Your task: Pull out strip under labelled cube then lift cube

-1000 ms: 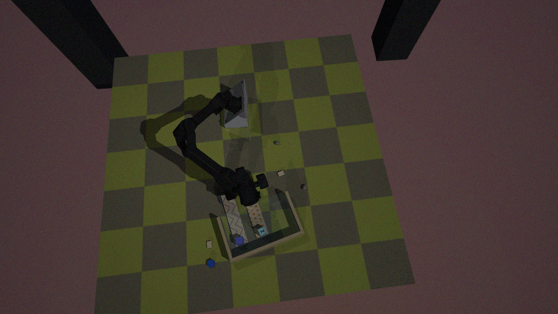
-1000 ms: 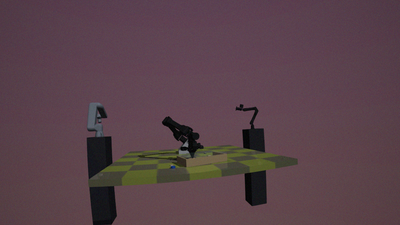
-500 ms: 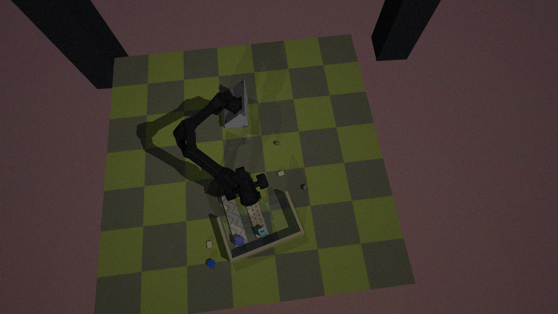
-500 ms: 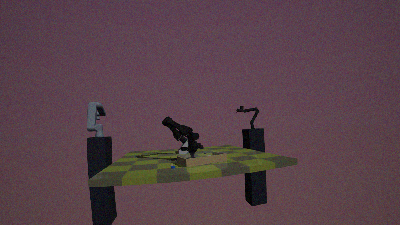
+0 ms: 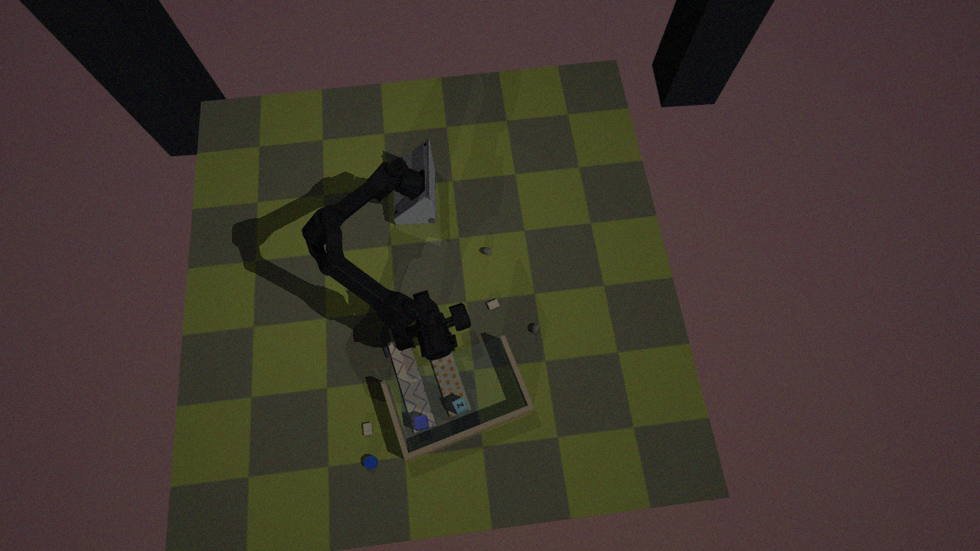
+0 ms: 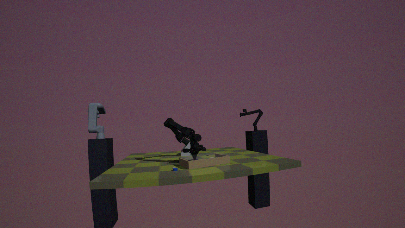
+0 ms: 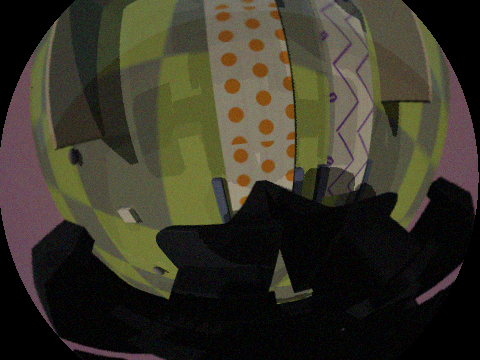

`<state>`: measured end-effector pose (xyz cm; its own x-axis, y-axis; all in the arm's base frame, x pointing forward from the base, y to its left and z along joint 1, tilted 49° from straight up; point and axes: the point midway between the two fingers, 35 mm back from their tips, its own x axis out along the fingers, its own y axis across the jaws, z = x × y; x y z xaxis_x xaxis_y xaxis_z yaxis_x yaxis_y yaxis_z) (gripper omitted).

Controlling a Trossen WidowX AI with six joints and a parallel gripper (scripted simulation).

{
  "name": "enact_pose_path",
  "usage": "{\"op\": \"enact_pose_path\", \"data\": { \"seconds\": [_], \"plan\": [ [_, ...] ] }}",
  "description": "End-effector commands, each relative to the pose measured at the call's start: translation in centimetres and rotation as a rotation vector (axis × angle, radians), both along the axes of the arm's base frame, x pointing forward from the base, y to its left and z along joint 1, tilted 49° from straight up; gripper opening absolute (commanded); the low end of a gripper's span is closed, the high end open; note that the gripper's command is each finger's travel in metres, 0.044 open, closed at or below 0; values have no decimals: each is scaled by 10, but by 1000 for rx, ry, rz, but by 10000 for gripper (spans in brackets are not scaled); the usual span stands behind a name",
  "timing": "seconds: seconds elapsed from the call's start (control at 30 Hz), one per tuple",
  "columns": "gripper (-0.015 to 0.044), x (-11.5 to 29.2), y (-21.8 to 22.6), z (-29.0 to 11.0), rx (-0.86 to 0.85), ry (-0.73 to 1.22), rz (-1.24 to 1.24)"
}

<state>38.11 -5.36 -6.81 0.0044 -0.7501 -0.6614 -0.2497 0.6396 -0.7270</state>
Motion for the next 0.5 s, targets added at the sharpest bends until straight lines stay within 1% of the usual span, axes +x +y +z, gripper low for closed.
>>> {"op": "enact_pose_path", "data": {
  "seconds": [0.0, 0.47],
  "plan": [
    [0, -9, -4, -1, -4, 14, -4],
    [0, -30, -8, 3, -5, 15, -4]
  ]
}}
